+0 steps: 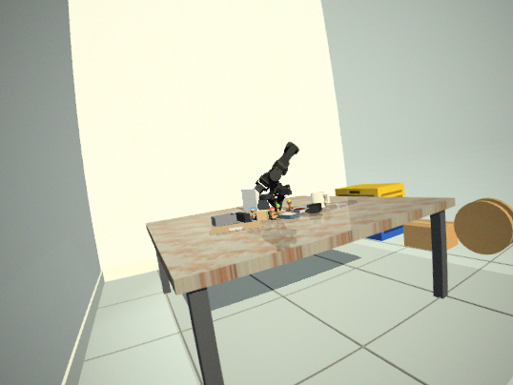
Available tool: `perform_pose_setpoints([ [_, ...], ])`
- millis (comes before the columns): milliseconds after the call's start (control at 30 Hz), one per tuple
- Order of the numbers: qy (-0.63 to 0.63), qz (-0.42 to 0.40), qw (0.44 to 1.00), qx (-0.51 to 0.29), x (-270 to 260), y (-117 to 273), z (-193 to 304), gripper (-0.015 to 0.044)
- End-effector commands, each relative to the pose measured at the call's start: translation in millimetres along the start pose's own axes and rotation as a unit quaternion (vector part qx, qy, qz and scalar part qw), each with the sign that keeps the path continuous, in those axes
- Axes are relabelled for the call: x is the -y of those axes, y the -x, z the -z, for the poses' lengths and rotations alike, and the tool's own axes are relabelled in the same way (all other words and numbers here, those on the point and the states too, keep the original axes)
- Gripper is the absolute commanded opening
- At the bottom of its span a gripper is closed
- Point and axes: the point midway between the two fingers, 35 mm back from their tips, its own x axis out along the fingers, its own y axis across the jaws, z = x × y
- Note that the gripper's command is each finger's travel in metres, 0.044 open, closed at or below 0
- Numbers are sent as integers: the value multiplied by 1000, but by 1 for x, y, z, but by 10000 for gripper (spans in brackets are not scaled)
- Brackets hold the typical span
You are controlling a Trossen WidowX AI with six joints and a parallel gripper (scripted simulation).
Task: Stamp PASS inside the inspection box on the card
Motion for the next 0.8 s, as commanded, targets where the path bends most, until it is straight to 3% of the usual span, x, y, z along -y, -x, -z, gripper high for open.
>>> perform_pose_setpoints([
  [0,0,-4,1000,-2,-1,-3,0,0],
  [767,0,-3,1000,-2,-1,4,0,0],
])
